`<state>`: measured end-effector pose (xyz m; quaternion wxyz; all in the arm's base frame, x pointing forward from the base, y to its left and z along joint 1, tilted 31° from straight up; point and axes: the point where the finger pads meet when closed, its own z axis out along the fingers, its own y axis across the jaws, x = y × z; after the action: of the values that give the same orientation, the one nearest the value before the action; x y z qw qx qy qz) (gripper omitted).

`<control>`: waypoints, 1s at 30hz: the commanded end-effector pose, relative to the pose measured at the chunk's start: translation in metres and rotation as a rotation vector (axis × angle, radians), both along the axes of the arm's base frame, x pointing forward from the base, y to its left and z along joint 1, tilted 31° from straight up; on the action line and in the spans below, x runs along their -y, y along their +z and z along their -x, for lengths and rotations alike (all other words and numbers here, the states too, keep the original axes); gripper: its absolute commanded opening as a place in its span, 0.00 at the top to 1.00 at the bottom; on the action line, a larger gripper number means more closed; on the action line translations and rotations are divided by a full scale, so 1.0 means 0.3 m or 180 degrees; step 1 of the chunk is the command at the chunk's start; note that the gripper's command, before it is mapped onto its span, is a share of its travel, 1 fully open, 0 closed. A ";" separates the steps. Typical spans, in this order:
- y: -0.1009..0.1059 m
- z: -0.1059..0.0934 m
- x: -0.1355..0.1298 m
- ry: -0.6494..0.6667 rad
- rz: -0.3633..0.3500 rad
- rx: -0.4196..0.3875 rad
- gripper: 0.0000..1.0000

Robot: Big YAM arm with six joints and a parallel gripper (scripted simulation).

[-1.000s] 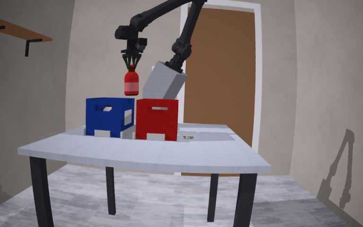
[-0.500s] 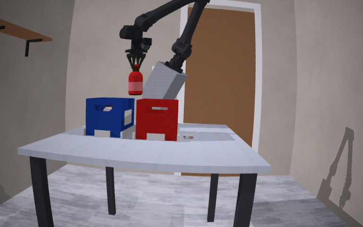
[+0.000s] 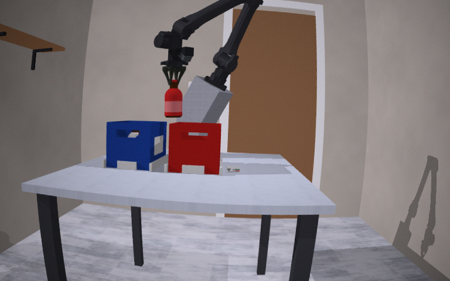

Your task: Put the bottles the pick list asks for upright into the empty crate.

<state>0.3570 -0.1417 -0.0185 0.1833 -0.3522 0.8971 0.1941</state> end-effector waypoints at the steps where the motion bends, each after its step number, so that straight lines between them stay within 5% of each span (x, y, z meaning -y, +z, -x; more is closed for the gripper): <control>1: 0.066 -0.017 -0.004 -0.0030 0.0095 0.0116 1.00; 5: 0.093 -0.041 -0.003 -0.0019 0.0149 0.0202 1.00; 11: 0.078 0.010 -0.044 -0.0025 0.0103 0.0137 1.00; 12: 0.118 -0.031 0.004 -0.0072 0.0165 0.0217 1.00; 15: 0.085 0.029 -0.069 -0.0019 0.0092 0.0121 1.00; 22: 0.117 0.018 -0.079 -0.0021 0.0144 0.0206 1.00; 26: 0.101 0.072 -0.123 -0.0020 0.0096 0.0128 1.00; 30: 0.131 0.043 -0.110 -0.0020 0.0132 0.0187 1.00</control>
<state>0.3234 -0.1012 -0.0033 0.1819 -0.3525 0.8972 0.1940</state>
